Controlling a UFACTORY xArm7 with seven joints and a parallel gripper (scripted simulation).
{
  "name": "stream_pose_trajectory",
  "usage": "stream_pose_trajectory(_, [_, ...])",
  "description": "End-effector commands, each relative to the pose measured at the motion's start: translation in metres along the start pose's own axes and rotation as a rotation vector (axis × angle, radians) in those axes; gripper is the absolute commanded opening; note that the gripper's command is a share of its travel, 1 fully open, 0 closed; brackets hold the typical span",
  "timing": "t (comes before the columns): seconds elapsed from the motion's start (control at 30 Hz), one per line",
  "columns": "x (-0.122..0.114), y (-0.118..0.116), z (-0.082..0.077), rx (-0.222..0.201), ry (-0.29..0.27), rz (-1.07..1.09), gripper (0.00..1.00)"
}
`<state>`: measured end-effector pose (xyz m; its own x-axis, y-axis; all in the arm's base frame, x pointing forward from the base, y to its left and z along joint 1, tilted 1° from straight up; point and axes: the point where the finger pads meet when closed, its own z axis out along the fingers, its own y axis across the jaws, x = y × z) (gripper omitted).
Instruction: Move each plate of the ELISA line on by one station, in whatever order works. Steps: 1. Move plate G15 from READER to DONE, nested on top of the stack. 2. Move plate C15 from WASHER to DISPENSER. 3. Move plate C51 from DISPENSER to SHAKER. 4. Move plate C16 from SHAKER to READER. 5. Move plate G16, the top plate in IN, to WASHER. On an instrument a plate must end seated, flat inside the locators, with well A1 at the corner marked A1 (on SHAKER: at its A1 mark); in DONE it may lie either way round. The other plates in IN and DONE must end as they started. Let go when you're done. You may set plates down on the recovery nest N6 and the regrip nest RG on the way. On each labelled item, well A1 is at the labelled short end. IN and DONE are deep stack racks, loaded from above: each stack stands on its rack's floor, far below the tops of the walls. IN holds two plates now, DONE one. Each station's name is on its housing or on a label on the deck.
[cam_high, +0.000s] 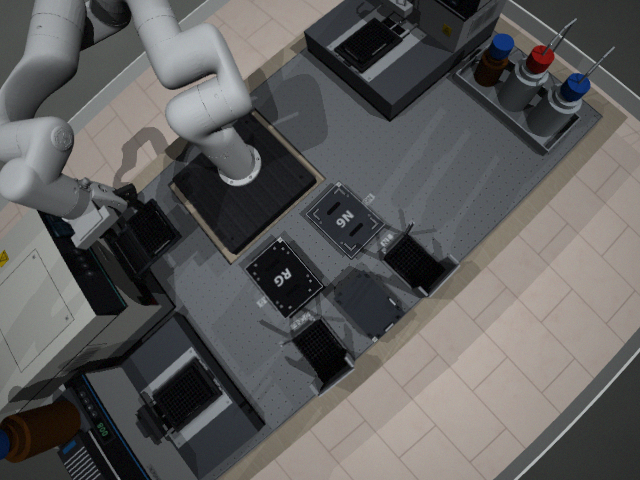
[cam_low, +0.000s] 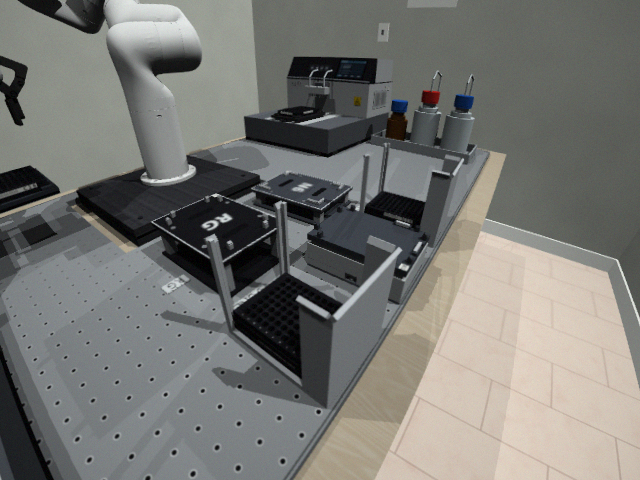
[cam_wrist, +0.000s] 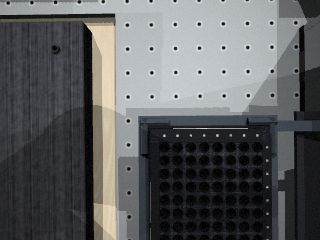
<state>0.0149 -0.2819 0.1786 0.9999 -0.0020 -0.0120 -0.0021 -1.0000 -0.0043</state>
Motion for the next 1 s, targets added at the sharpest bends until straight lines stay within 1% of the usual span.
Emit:
stream_pose_trajectory(0.0, [0.0, 0.001, -0.005, -0.003, 0.0, 0.001, 1.0])
stream_pose_trajectory(0.37, [0.0, 0.001, -0.02, -0.003, 0.0, 0.001, 1.0])
stream_pose_trajectory(0.7, [0.0, 0.001, -0.02, -0.003, 0.0, 0.001, 1.0])
stream_pose_trajectory(0.83, [0.013, 0.001, -0.02, -0.003, 0.0, -0.159, 1.0])
stream_pose_trajectory(0.97, [0.027, 0.002, -0.02, -0.003, 0.0, -0.173, 1.0])
